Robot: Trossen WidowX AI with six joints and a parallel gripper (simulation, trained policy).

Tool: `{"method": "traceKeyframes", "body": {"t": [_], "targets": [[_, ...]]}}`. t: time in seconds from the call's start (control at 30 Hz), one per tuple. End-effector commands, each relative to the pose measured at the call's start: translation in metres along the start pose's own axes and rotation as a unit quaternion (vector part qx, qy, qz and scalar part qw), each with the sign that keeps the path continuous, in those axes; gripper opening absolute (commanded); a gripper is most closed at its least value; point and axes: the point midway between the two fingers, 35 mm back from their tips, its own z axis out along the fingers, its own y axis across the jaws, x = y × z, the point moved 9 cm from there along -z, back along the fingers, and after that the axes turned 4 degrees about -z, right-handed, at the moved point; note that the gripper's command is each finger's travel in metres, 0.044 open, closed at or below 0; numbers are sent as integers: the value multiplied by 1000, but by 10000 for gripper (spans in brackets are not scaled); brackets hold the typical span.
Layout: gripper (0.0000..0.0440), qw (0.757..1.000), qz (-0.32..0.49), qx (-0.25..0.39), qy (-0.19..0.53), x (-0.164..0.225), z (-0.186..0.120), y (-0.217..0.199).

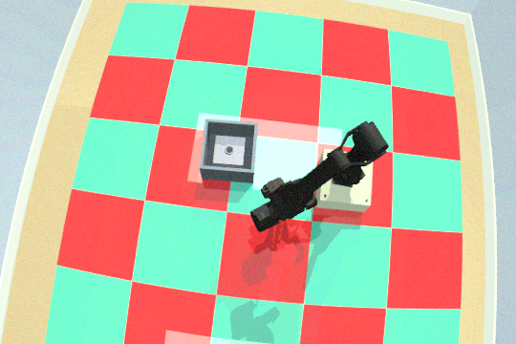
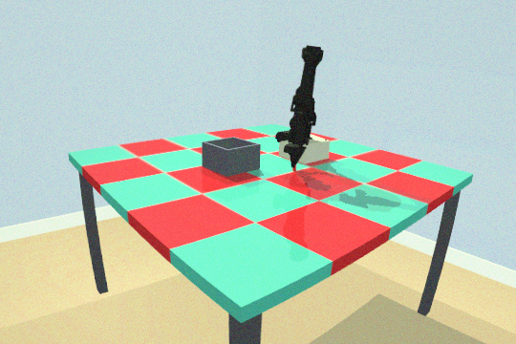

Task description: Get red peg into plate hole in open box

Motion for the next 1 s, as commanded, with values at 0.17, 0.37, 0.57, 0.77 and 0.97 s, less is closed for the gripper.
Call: {"method": "traceKeyframes", "body": {"t": [0.17,0.37,0.57,0.77,0.97], "targets": [[0,1000,5,-3,23,-6,-5,7],[0,1000,-17,-22,-10,-13,-23,15],[0,998,-40,-36,-42,-22,-44,24],[0,995,-53,-49,-73,-35,-68,35],[0,992,-55,-58,-99,-53,-92,45]]}}
